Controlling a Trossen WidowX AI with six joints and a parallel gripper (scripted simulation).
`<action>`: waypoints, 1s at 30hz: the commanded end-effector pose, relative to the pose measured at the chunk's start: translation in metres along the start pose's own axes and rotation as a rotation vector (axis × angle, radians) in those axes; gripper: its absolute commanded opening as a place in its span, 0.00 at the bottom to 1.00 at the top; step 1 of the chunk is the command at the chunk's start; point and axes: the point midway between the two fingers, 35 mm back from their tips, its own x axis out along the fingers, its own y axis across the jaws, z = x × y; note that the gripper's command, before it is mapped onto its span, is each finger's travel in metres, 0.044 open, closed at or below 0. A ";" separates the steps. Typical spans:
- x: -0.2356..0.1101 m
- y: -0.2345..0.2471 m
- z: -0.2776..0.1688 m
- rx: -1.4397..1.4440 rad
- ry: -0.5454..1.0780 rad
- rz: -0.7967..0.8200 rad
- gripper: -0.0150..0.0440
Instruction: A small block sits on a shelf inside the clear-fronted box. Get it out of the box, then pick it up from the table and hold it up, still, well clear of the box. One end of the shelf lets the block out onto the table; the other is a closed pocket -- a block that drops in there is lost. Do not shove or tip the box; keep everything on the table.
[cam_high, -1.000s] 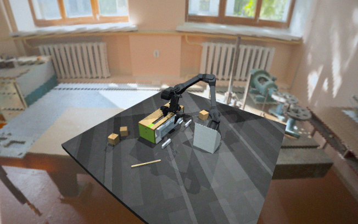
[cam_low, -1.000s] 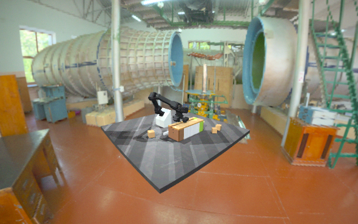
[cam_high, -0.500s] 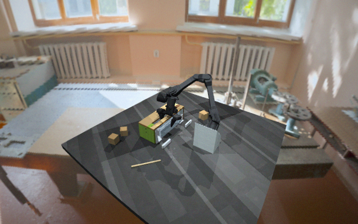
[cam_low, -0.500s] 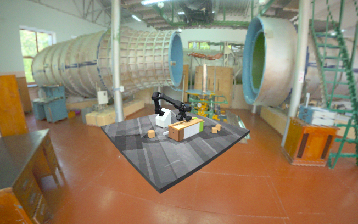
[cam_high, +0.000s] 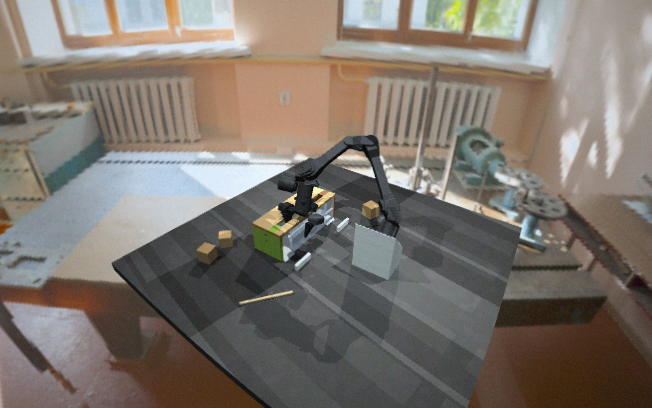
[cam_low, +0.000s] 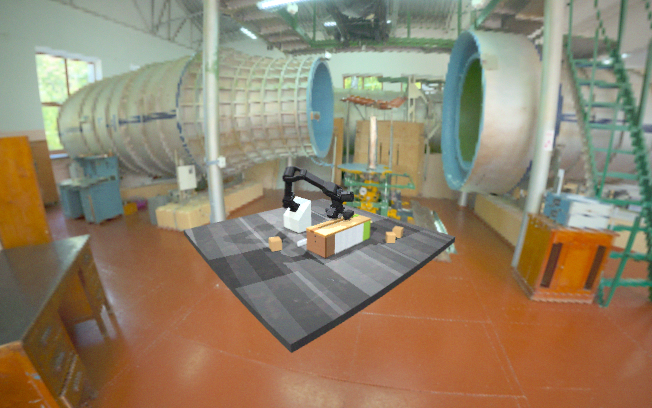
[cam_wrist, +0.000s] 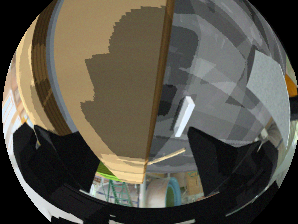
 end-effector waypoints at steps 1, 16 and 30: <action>0.004 0.001 -0.013 0.002 0.007 0.001 0.93; -0.037 0.001 -0.041 -0.002 0.006 0.000 0.93; -0.049 -0.003 -0.056 -0.451 -0.038 0.034 0.74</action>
